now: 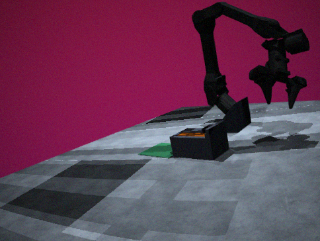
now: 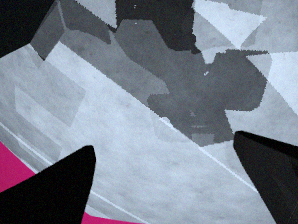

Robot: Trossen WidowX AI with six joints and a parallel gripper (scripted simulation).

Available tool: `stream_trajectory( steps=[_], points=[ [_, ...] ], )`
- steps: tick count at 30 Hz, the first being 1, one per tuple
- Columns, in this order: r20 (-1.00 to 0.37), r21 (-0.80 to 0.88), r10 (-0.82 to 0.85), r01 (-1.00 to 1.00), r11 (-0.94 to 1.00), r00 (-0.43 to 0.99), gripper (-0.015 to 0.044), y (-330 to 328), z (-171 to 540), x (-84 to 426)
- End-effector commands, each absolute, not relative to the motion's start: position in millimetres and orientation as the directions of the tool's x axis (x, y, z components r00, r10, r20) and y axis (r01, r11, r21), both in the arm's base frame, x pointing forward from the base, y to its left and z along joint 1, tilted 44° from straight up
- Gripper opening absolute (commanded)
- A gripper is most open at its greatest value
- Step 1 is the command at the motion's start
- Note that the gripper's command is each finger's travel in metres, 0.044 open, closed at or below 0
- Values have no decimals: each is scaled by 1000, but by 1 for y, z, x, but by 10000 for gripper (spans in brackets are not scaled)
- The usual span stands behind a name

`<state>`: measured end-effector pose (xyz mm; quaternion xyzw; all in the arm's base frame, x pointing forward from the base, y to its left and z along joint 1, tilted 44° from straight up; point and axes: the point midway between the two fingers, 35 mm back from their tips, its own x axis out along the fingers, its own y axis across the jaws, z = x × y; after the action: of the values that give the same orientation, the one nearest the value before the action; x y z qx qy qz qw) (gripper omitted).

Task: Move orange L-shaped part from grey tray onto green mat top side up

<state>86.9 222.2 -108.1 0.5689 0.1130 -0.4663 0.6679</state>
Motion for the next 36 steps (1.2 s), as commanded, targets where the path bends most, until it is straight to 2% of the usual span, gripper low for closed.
stream_trajectory(
  steps=[1, 5, 8, 12, 15, 19, 24, 30, 36],
  points=[
    [-682, 660, -496, 745, -99, 538, 374, 222, -108, 88],
    [-685, 711, -516, 628, -317, 515, 269, 223, -100, 97],
    [-690, 722, -542, 405, -561, 479, 190, 222, -89, 111],
    [-695, 641, -573, 15, -767, 434, 180, 220, -74, 128],
    [-702, 513, -593, -297, -805, 395, 180, 217, -63, 141],
    [-710, 290, -615, -653, -700, 343, 180, 211, -47, 159],
    [-715, 118, -637, -849, -514, 287, 180, 201, -28, 179],
    [-720, -93, -650, -962, -257, 243, 180, 191, -14, 194],
    [-723, -291, -662, -956, 31, 198, 180, 179, 1, 207]
  ],
)
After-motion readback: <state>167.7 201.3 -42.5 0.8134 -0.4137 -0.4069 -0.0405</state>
